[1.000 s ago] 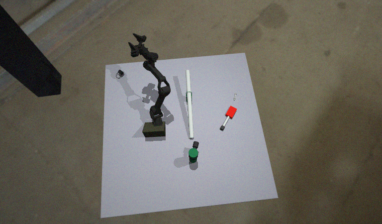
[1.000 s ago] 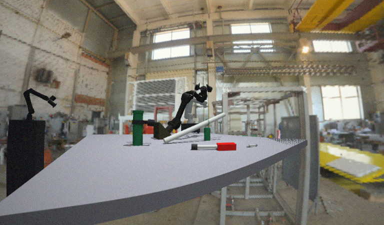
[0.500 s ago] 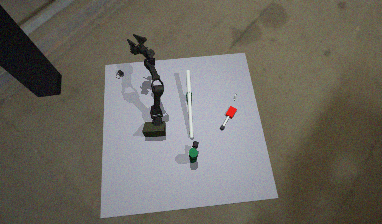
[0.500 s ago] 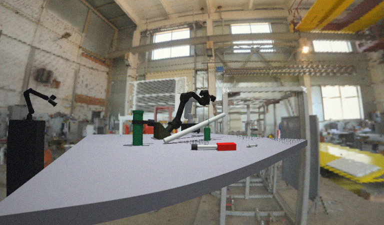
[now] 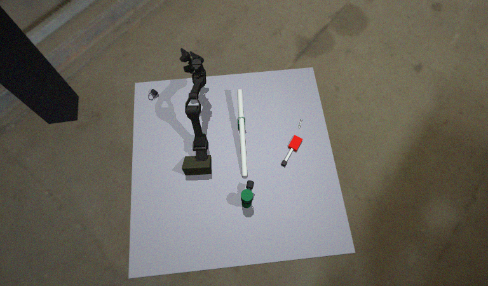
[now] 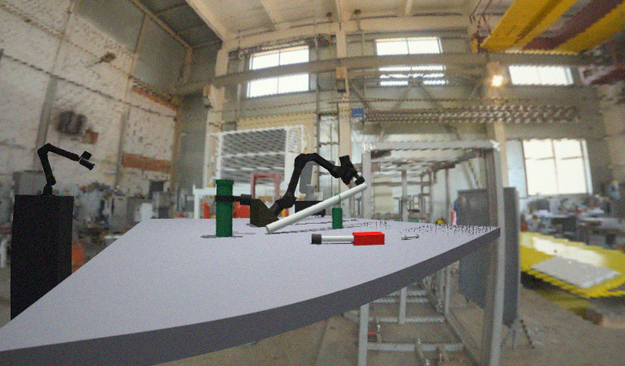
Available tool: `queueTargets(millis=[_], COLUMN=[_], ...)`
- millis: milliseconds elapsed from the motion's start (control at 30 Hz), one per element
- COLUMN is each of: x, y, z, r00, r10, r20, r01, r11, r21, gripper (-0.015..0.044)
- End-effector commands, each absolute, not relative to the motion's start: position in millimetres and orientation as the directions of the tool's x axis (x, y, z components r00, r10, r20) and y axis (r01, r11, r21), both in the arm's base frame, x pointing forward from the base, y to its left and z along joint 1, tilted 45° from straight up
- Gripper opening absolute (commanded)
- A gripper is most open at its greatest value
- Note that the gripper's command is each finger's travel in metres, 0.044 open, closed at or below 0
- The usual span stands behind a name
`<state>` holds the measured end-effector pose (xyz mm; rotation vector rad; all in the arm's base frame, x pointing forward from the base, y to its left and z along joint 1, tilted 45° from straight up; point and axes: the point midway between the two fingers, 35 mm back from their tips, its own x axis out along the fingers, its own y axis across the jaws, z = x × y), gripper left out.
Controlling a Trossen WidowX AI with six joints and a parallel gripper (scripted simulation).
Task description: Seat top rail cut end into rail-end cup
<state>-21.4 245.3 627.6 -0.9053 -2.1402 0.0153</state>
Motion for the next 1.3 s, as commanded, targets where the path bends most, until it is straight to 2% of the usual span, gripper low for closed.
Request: queueTargets(millis=[0,300,567,867,1067,1267], x=[28.4,147.7,258.7,364.0,409.6,433.1], y=[276.4,299.3,274.6,197.2,129.3,50.6], z=[610.3,567.9,521.5,461.4,416.4,355.2], r00=[-0.294,0.038,0.352,0.655,0.78,0.841], r10=[0.732,0.879,0.879,0.747,0.625,0.488], r20=[0.614,0.475,0.321,0.115,-0.039,-0.234], r01=[0.596,0.458,0.205,-0.088,-0.211,-0.413], r11=[0.643,0.408,0.262,0.227,0.204,0.3], r21=[-0.482,-0.79,-0.943,-0.97,-0.956,-0.86], gripper=[0.044,0.044,0.044,0.044,0.044,0.044])
